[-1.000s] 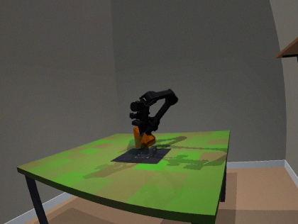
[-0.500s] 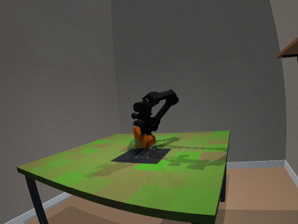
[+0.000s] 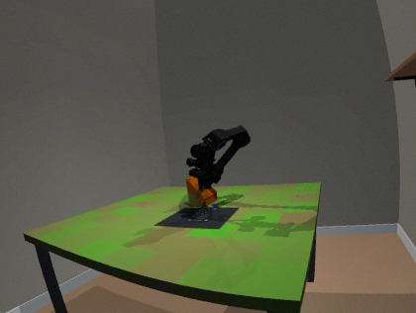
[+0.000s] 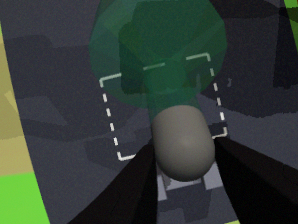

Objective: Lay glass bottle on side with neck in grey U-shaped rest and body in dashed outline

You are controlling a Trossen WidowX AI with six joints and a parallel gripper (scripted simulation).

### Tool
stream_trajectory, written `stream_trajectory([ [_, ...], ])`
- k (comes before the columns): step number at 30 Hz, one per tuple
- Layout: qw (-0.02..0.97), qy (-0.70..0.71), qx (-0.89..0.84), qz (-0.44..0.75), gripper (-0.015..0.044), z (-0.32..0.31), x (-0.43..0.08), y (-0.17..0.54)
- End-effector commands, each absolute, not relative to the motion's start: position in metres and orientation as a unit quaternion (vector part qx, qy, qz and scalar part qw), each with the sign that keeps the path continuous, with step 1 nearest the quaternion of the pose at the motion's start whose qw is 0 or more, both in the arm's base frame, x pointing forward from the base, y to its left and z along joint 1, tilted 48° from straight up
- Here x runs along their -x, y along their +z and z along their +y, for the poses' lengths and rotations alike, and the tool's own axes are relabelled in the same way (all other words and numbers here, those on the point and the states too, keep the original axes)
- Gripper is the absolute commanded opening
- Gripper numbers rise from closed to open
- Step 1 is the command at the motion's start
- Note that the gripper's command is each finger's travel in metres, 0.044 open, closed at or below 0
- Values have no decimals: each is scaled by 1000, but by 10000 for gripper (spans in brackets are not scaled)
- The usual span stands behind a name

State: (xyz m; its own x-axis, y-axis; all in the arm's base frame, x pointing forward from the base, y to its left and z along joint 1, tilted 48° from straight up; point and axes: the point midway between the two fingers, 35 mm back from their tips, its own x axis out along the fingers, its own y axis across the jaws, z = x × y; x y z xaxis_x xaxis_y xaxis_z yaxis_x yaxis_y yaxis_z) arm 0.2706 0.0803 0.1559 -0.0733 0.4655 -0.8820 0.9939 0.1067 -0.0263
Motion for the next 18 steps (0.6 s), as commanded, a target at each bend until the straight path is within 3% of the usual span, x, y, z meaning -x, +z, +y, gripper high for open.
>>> stream_trajectory([
  [1,373,-348,-568,645,106,89,-269,159],
  [18,381,-363,-569,632,106,103,-266,163],
])
